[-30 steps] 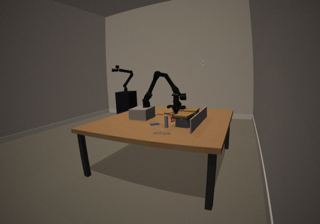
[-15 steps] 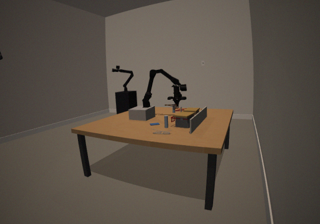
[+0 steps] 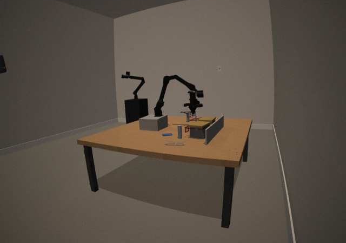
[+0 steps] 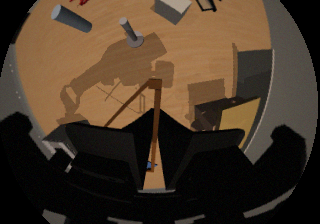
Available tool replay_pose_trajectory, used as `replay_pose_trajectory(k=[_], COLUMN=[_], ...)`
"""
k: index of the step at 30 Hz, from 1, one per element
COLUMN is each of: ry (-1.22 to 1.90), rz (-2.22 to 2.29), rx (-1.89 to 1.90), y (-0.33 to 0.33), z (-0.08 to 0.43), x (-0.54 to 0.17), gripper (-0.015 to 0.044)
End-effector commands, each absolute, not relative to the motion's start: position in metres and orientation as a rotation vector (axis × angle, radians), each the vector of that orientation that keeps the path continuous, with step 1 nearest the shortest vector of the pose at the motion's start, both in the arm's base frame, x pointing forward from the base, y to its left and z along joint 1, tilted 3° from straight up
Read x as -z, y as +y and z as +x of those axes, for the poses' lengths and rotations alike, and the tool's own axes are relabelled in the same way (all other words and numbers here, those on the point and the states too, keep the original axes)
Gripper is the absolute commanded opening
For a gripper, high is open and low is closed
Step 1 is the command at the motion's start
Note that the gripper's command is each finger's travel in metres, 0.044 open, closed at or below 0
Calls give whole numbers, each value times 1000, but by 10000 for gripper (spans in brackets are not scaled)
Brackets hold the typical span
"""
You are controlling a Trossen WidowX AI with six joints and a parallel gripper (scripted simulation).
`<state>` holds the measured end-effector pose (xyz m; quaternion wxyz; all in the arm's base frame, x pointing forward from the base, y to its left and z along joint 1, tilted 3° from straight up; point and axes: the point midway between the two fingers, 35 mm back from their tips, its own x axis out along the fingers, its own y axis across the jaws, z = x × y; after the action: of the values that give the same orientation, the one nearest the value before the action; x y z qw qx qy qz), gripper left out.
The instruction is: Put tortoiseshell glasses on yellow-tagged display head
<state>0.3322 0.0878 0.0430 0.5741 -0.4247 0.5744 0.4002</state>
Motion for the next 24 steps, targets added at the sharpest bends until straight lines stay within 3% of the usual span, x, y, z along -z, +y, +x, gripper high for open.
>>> replay_pose_trajectory(k=[1,24], ry=[1392,1525], rz=[-908,-424], rx=[-850,-378], y=[101,177], z=[336,352], x=[-42,-39], gripper=[0,0])
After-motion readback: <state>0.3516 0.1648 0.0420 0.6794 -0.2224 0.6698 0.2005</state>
